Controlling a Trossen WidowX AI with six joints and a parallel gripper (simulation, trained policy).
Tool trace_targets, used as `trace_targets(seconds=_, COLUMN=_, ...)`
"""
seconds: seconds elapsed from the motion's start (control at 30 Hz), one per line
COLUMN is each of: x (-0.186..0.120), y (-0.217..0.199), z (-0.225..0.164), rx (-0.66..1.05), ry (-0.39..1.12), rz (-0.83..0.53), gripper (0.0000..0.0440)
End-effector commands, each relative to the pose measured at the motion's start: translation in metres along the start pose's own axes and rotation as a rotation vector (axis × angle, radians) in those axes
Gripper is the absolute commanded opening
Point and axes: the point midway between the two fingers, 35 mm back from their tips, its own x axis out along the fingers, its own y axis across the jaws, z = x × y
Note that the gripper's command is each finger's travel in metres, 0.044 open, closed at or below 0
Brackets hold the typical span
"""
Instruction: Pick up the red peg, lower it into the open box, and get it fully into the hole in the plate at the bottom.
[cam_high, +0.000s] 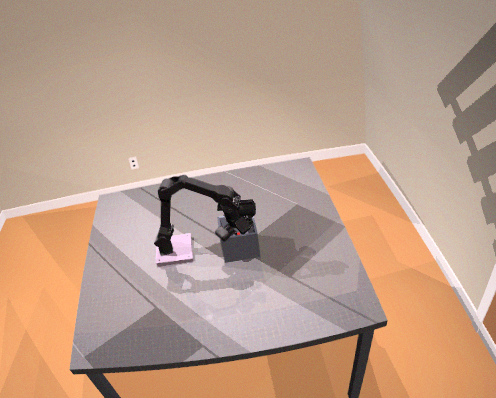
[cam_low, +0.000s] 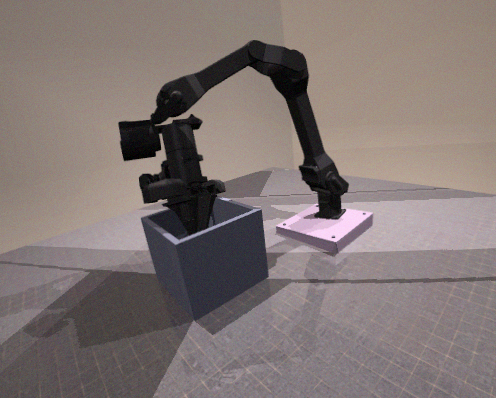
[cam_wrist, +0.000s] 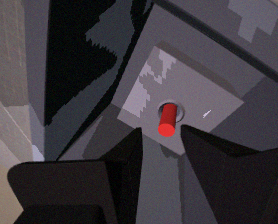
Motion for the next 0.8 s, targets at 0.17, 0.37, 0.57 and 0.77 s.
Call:
trace_targets(seconds=0.17, x=-0.003, y=0.014, z=0.01, rx=-0.028, ry=0.031, rz=0.072, gripper=0.0149)
trace_targets(seconds=0.37, x=-0.013, y=0.025, z=0.015, rx=-0.048, ry=0.036, rz=0.13, gripper=0.0148)
trace_targets(seconds=0.57, x=-0.023, y=0.034, z=0.019, rx=-0.075, ry=0.037, rz=0.182, gripper=0.0146)
trace_targets(seconds=0.77, x=-0.03, y=0.041, z=0.024, rx=-0.109, ry=0.035, rz=0.227, gripper=0.0144)
